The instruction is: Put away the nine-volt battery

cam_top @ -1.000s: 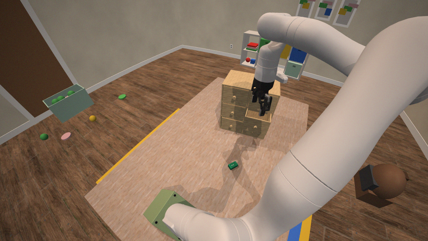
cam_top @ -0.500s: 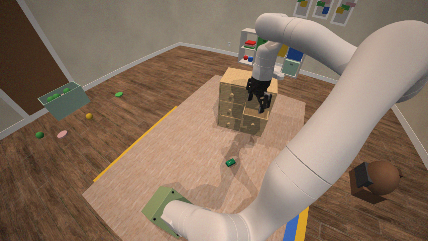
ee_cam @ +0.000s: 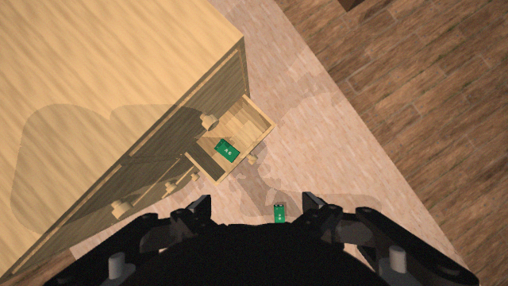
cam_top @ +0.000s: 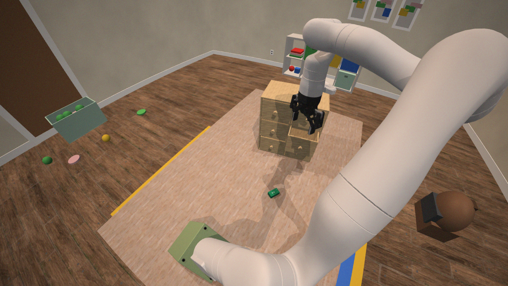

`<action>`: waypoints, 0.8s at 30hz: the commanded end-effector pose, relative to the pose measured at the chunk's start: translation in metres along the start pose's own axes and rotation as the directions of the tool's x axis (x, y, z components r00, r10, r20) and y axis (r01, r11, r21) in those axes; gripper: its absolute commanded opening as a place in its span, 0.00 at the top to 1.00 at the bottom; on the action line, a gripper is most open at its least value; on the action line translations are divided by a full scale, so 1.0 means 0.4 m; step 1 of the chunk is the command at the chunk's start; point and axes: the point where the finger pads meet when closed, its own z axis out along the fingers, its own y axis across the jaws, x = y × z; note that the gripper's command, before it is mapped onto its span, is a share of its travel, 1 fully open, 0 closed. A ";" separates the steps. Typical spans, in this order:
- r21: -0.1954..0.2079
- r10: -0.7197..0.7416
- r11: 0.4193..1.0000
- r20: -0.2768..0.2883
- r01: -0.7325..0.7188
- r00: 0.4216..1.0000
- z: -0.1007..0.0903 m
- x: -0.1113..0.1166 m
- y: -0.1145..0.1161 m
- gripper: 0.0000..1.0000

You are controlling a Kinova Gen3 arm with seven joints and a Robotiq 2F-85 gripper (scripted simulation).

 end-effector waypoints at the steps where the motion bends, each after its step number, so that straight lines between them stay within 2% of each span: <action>1: 0.012 -0.040 0.999 -0.005 0.040 0.999 0.001 0.007 -0.013 0.00; 24: 0.014 -0.215 0.976 -0.007 0.216 0.976 0.017 0.019 -0.024 0.00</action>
